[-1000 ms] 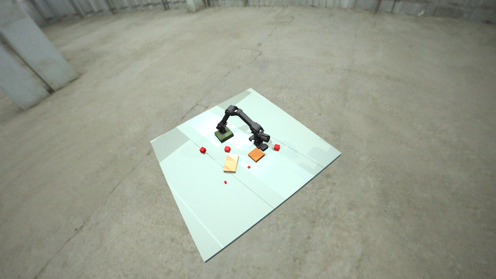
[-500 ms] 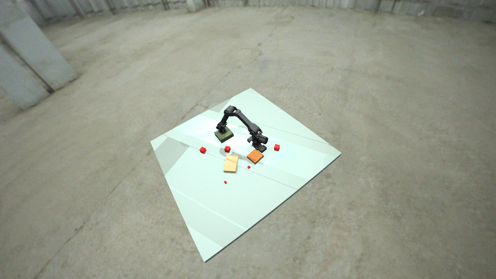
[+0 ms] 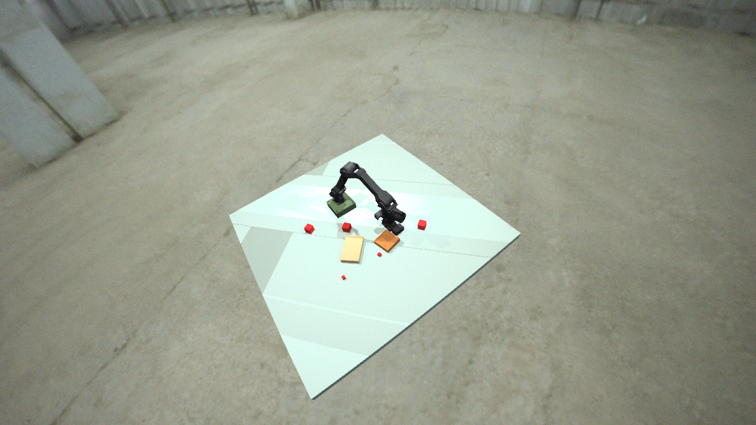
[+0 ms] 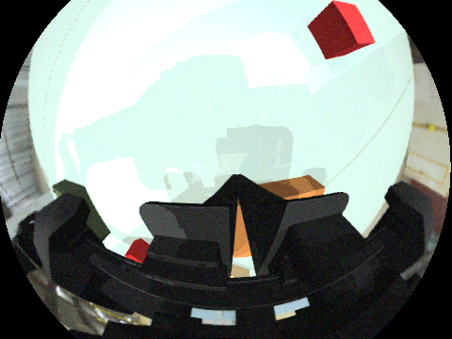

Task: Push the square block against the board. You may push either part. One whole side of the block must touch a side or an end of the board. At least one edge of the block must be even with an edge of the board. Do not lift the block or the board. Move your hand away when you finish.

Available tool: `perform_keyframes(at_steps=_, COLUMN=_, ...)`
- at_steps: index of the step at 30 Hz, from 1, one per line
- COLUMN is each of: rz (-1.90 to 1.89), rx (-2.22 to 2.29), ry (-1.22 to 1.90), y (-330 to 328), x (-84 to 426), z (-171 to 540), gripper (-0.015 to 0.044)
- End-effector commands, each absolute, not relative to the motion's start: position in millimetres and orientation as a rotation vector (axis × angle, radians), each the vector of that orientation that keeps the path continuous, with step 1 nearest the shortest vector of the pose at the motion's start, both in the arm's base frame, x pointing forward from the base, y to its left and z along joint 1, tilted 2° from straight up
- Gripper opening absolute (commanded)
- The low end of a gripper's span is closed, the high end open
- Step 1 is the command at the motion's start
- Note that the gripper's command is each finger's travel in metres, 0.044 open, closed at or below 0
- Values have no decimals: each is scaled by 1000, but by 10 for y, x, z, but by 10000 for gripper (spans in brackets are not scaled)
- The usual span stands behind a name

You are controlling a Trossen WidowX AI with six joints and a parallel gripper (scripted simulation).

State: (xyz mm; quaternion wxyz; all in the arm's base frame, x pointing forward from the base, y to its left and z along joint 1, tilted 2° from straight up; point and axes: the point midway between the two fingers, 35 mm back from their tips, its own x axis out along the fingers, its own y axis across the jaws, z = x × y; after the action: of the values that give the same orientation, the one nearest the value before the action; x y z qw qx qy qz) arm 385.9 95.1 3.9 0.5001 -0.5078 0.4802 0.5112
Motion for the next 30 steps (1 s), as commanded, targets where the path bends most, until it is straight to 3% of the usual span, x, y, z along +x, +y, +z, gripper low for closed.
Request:
perform_keyframes(at_steps=1, rz=1231, rx=-1229, ry=1168, y=865, x=3868, z=27, gripper=0)
perform_keyframes(at_steps=30, rz=1229, rx=-1233, ry=1170, y=483, x=3966, z=23, gripper=0)
